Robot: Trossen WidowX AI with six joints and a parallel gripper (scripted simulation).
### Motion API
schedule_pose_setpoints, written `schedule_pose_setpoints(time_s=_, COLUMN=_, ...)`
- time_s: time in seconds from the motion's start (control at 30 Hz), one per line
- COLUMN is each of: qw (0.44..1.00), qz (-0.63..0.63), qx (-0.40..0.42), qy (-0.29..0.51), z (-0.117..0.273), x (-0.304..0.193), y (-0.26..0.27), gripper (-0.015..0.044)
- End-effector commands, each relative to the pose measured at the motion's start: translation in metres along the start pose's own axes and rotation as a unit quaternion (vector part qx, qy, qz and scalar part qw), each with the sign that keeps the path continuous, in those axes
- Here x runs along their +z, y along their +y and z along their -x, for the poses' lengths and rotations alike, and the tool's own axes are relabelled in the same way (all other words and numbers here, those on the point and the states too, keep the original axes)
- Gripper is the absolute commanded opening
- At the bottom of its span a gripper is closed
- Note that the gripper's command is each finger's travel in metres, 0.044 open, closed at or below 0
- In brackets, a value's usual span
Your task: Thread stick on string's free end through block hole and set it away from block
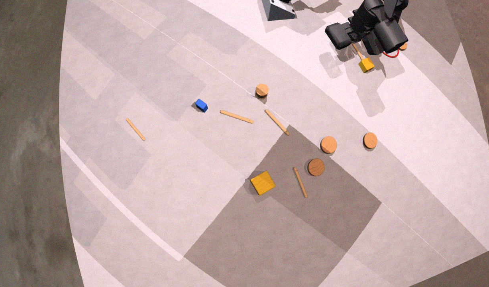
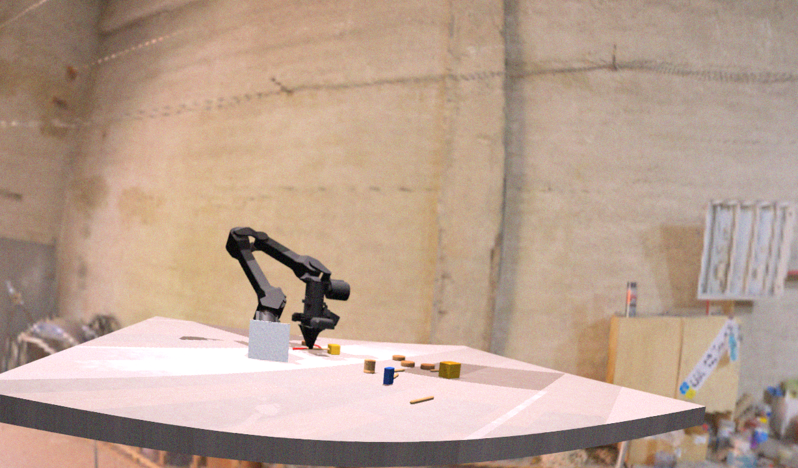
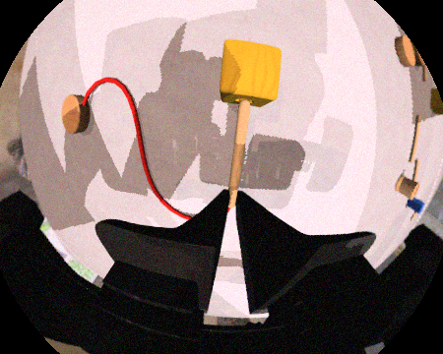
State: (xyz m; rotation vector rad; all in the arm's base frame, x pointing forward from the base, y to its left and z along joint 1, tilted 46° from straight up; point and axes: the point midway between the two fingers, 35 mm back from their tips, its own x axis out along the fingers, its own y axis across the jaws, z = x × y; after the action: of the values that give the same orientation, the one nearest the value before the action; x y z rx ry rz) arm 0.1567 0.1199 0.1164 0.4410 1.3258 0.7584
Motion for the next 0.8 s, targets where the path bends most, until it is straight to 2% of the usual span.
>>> schedule_pose_setpoints(time_s=0.0, qw=1.0, qz=-0.001, qx=0.0, qy=-0.002, z=0.001, x=0.006, y=0.0, gripper=0.0)
schedule_pose_setpoints(time_s=0.77, qw=1.0, qz=0.0, qx=0.0, qy=-0.002, z=0.002, x=0.039, y=0.0, gripper=0.0)
